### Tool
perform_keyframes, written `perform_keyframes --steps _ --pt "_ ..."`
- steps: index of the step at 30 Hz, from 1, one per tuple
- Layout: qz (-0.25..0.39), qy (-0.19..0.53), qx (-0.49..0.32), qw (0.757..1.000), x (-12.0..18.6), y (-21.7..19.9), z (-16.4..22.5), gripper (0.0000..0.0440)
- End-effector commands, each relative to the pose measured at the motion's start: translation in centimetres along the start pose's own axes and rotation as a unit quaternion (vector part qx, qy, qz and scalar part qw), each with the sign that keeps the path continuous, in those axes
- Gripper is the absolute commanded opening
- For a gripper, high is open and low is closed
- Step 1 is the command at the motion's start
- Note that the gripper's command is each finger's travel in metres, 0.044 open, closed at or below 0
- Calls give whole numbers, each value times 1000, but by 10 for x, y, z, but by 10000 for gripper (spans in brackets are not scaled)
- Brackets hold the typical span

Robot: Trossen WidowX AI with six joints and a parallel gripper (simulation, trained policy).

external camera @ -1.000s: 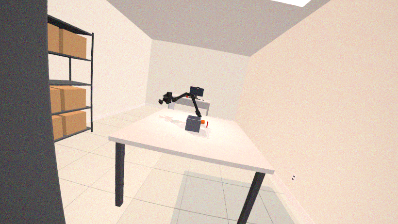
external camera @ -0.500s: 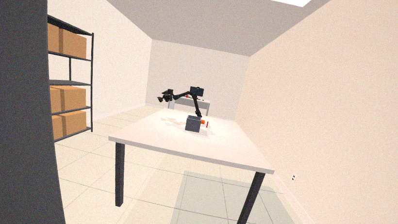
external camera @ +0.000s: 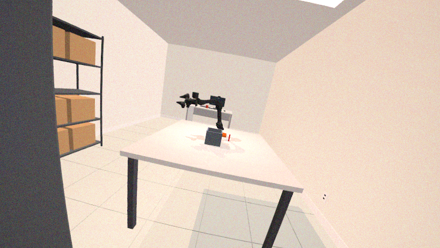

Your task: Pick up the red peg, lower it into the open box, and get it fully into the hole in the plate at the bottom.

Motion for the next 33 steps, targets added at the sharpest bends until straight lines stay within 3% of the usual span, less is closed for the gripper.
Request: perform_keyframes --steps 1,17,33 --pt "52 26 -2 998 32 -15 30 440" --pt "238 120 -4 964 159 -48 109 440" --pt "396 177 15 901 265 -60 129 440"
Point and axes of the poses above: the point midway between the two fingers, 35 mm back from their tips, its own x axis back along the fingers, its own y axis across the jaws, z = x × y, the point moved 4 cm from there along x, back along the fingers, and after that the axes turned 14 degrees about -x, right-handed, at the moved point
